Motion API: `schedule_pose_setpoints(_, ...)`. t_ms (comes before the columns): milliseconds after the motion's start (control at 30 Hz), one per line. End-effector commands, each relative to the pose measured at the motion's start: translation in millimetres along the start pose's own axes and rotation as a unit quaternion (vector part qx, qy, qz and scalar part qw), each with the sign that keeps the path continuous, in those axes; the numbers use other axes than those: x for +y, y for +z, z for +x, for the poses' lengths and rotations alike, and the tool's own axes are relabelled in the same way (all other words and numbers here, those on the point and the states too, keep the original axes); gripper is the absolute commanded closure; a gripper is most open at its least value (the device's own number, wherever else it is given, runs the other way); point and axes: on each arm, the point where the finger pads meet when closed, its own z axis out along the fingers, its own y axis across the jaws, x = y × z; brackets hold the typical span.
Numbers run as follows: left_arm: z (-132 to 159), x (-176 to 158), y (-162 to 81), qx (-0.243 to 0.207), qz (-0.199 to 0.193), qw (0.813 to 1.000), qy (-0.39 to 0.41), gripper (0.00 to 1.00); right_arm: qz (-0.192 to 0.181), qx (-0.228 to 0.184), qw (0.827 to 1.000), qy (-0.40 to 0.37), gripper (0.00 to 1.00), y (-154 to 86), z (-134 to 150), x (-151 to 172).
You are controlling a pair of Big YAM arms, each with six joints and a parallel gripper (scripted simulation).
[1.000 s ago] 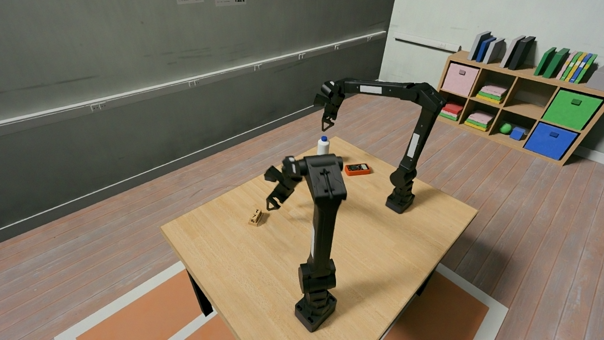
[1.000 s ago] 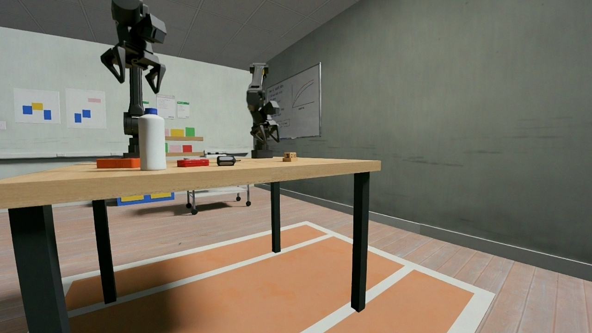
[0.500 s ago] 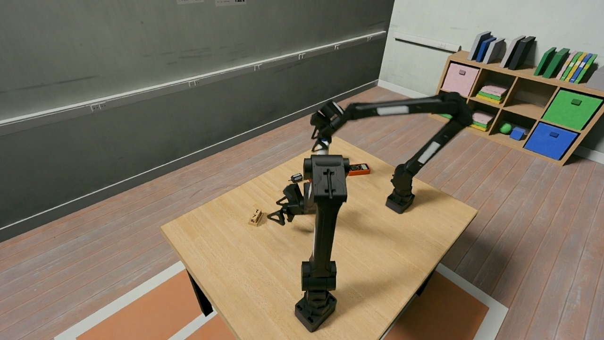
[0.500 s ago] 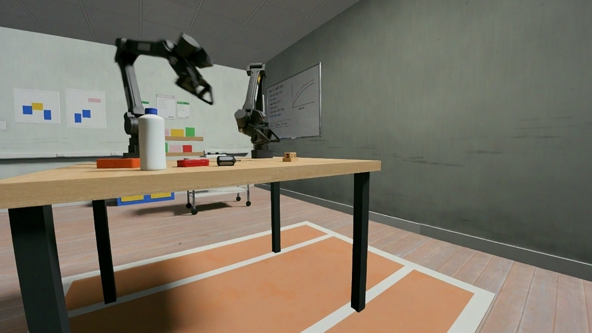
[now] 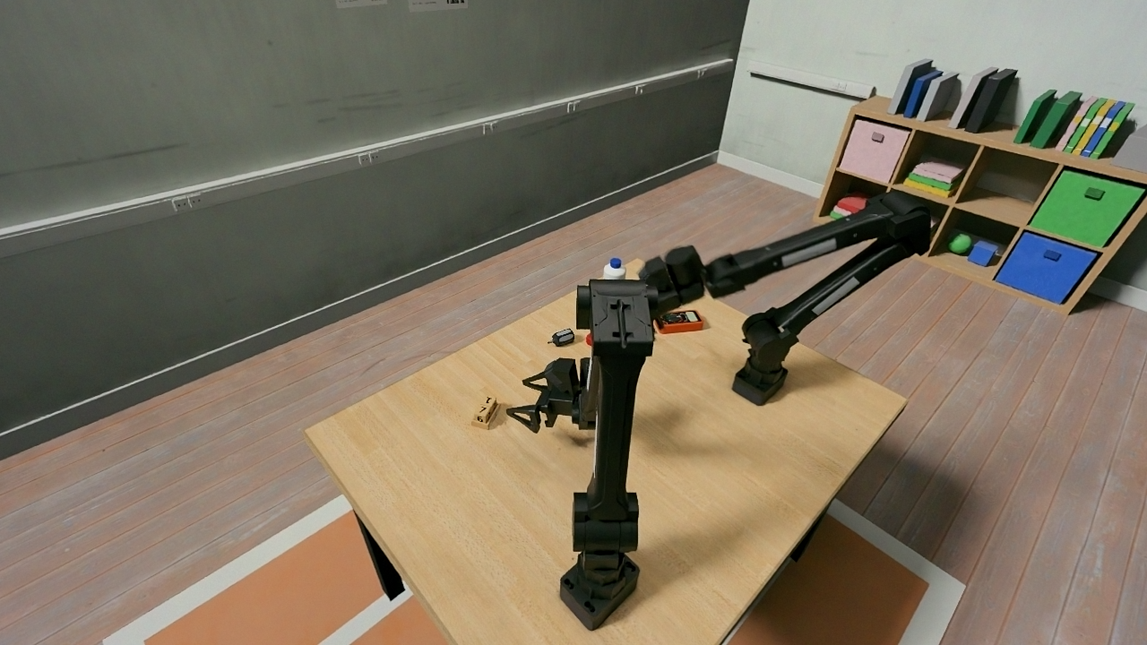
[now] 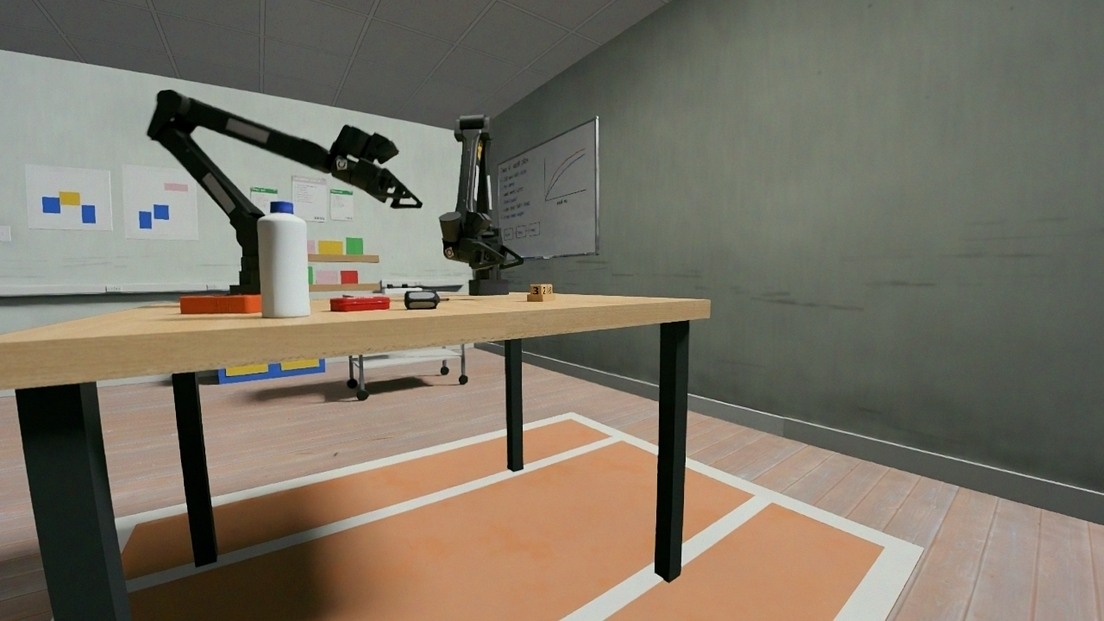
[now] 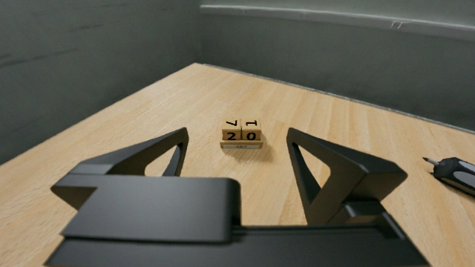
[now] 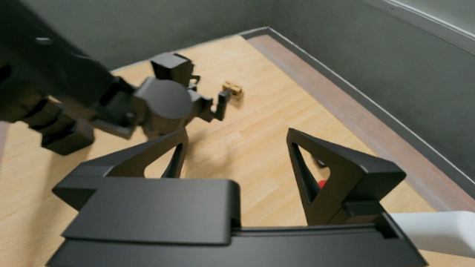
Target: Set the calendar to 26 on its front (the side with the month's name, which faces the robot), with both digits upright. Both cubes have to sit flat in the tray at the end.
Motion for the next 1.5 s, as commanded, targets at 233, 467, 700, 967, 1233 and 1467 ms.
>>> schedule_pose_setpoints(233,-7,-9,-4,-0.015,0.011,1.0,-0.012,0.0,-0.032,-0.084,0.996,0.015,0.0,-18,-26,38)
schedule_pose_setpoints(467,-7,-9,-4,-0.015,0.011,1.0,-0.012,0.0,-0.028,-0.073,0.997,0.013,0.0,-16,-20,34)
schedule_pose_setpoints(700,-4,-21,20,0.016,0.009,0.993,0.117,0.47,-0.028,-0.073,0.997,0.013,0.0,-16,-20,34)
schedule_pose_setpoints(967,9,-53,59,0.099,0.064,0.947,0.3,0.47,-0.028,-0.073,0.997,0.013,0.0,-16,-20,34)
schedule_pose_setpoints(1233,17,-71,94,0.203,0.157,0.852,0.457,0.47,-0.028,-0.073,0.997,0.013,0.0,-16,-20,34)
schedule_pose_setpoints(1467,33,-70,104,0.278,0.236,0.754,0.546,0.47,-0.028,-0.073,0.997,0.013,0.0,-16,-20,34)
